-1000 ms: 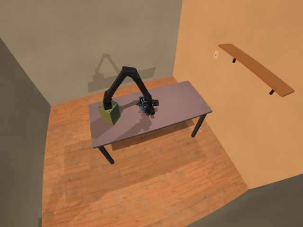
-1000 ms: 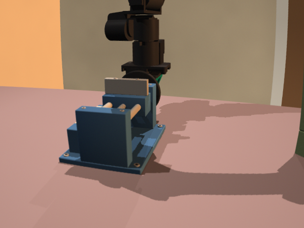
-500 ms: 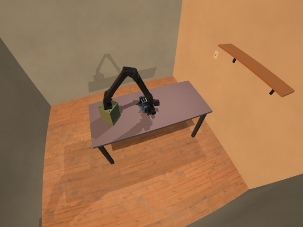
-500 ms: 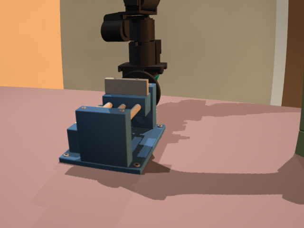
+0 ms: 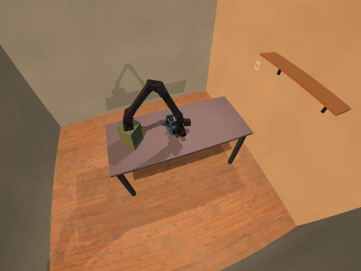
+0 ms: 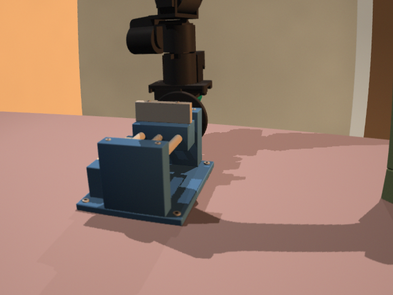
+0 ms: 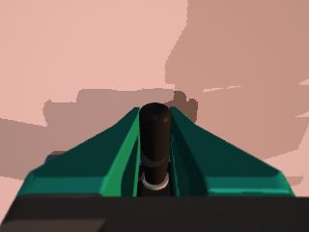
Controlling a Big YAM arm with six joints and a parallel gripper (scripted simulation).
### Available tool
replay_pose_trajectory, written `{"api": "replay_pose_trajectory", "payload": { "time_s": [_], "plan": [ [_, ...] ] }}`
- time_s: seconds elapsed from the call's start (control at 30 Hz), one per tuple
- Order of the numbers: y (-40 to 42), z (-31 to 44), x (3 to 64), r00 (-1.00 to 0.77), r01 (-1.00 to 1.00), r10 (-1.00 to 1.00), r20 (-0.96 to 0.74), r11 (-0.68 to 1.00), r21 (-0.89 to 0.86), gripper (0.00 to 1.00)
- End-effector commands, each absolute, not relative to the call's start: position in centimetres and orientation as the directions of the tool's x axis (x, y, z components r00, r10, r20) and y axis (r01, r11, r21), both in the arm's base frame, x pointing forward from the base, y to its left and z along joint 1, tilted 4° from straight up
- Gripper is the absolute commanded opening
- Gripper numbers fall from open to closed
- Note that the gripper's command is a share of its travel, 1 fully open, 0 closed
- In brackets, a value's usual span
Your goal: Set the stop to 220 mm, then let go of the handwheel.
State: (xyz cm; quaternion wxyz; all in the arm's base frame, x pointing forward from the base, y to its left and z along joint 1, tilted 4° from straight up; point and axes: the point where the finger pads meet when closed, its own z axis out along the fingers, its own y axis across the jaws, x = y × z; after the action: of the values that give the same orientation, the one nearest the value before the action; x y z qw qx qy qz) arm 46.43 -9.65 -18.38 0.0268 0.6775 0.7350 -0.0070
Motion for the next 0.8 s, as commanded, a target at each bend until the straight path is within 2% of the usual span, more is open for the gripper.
{"api": "replay_pose_trajectory", "payload": {
  "time_s": [0.0, 0.77],
  "plan": [
    [-9.3, -17.8, 49.8, -0.08, 0.994, 0.995, -0.059, 0.084, 0.074, 0.06],
    [-9.2, -16.9, 51.8, -0.079, 0.992, 0.995, -0.063, 0.084, 0.094, 0.06]
  ]
}}
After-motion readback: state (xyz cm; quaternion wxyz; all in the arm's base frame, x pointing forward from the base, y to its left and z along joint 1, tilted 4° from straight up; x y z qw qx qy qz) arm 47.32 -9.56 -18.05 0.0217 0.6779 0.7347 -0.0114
